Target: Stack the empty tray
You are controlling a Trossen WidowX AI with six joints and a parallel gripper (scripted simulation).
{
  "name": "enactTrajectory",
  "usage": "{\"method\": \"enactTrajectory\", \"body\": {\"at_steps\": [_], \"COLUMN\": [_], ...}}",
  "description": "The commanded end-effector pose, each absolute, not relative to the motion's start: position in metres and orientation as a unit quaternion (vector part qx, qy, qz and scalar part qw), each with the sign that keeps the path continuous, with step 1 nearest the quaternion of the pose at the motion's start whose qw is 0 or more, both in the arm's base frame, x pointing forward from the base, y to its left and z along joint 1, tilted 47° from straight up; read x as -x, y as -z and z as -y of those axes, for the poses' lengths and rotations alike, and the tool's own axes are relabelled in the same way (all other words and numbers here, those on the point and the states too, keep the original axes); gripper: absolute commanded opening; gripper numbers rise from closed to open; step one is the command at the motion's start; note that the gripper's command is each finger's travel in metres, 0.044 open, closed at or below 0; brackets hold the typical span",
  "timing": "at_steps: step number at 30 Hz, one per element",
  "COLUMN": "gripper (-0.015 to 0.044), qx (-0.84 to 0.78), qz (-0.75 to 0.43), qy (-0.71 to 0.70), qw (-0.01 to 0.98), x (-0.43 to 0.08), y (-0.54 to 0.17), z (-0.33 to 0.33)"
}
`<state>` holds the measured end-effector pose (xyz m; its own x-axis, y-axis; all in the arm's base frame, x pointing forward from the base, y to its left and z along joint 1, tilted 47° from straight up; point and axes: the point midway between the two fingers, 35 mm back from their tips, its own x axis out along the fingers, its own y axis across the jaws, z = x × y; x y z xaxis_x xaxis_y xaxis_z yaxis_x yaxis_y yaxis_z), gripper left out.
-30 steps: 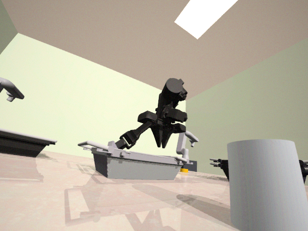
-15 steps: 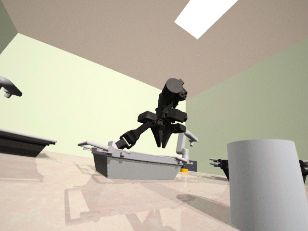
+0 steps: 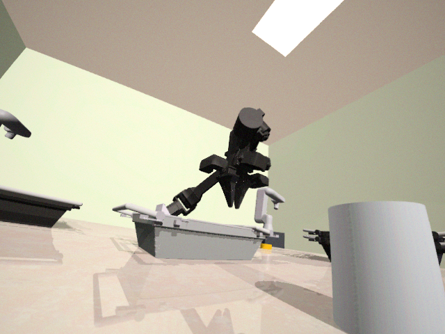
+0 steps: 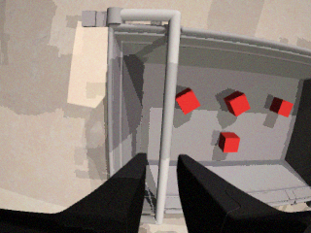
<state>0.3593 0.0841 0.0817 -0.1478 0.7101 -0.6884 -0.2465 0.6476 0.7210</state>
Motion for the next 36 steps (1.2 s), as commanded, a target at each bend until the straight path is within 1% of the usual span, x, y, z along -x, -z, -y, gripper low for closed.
{"method": "enactTrajectory", "body": {"at_steps": [1, 9, 16, 25, 36], "gripper": [0.008, 0.008, 0.008, 0.008, 0.008], "qx": [-0.17, -0.16, -0.166, -0.166, -0.167], "qz": [-0.653, -0.648, -0.656, -0.656, -0.655], "qy": [-0.385, -0.386, -0.381, -0.381, -0.381], "qw": [0.629, 0.637, 0.63, 0.63, 0.63], "x": [-0.373, -0.412, -0.415, -0.414, -0.411], "y": [-0.06, 0.015, 0.085, 0.088, 0.111], "z": [-0.071, 0.0, 0.063, 0.064, 0.04]}}
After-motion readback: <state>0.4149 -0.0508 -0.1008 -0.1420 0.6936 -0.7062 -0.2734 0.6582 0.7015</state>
